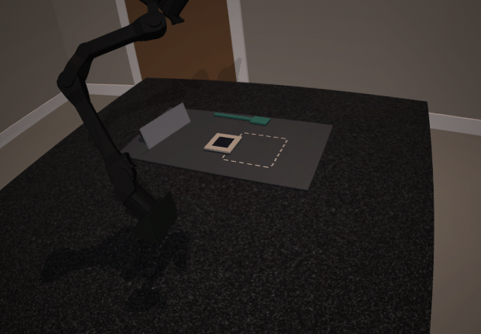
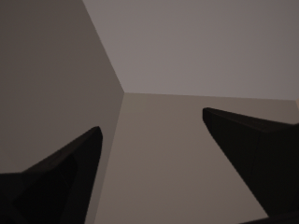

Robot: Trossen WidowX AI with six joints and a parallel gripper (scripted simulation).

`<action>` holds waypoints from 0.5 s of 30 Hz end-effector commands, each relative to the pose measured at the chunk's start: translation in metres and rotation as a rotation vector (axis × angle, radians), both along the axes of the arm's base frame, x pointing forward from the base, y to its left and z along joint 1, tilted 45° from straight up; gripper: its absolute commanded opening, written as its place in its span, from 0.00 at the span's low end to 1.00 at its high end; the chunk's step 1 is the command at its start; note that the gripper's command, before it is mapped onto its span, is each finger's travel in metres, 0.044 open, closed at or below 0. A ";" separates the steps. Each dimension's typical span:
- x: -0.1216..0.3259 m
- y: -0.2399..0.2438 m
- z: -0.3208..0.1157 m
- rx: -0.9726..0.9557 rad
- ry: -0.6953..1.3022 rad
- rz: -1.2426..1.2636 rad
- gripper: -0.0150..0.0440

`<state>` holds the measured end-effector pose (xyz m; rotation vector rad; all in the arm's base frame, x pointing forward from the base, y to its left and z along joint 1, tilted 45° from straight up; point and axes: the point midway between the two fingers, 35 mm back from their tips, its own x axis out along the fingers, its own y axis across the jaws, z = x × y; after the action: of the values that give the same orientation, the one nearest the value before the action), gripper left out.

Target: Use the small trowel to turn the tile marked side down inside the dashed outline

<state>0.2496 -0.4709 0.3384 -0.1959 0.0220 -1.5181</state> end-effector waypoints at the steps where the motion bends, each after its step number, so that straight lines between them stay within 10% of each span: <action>1: 0.001 0.000 0.000 0.002 0.004 0.004 0.89; 11: 0.056 0.022 -0.022 0.115 0.223 0.212 0.44; 15: 0.078 0.036 -0.033 0.159 0.314 0.307 0.42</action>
<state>0.3085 -0.4470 0.3130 -0.2668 0.2761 -1.2581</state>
